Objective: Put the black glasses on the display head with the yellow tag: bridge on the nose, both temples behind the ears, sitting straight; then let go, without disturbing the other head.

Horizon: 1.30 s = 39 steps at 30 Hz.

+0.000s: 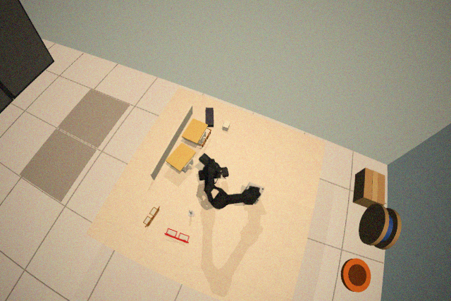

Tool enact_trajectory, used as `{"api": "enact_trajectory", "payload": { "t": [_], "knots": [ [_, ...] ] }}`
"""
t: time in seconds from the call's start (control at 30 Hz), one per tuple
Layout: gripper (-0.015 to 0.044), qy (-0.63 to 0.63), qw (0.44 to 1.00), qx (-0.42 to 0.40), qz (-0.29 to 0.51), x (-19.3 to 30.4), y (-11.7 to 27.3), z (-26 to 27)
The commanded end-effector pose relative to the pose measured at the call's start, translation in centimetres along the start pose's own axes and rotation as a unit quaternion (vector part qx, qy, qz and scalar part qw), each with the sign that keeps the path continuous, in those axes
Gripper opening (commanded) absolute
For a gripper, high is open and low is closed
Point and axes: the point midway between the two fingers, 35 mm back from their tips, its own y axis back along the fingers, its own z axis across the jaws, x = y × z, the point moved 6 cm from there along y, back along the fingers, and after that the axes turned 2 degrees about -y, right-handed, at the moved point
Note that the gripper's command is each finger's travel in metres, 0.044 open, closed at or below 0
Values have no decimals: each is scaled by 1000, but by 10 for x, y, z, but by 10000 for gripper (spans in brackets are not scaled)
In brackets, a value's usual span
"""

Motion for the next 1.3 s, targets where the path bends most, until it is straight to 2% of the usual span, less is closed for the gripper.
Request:
{"api": "enact_trajectory", "payload": {
  "t": [0.0, 0.27, 0.5, 1.03, 1.27],
  "knots": [
    [53, 0, 1000, 0, 0, 0, 0, 0],
    [0, 0, 1000, 0, 0, 0, 0, 0],
    [0, 0, 1000, 0, 0, 0, 3, 1],
    [0, 0, 1000, 1, -2, -6, 99, 1],
    [0, -1, 1000, 2, -2, -6, 103, 5]
  ]
}}
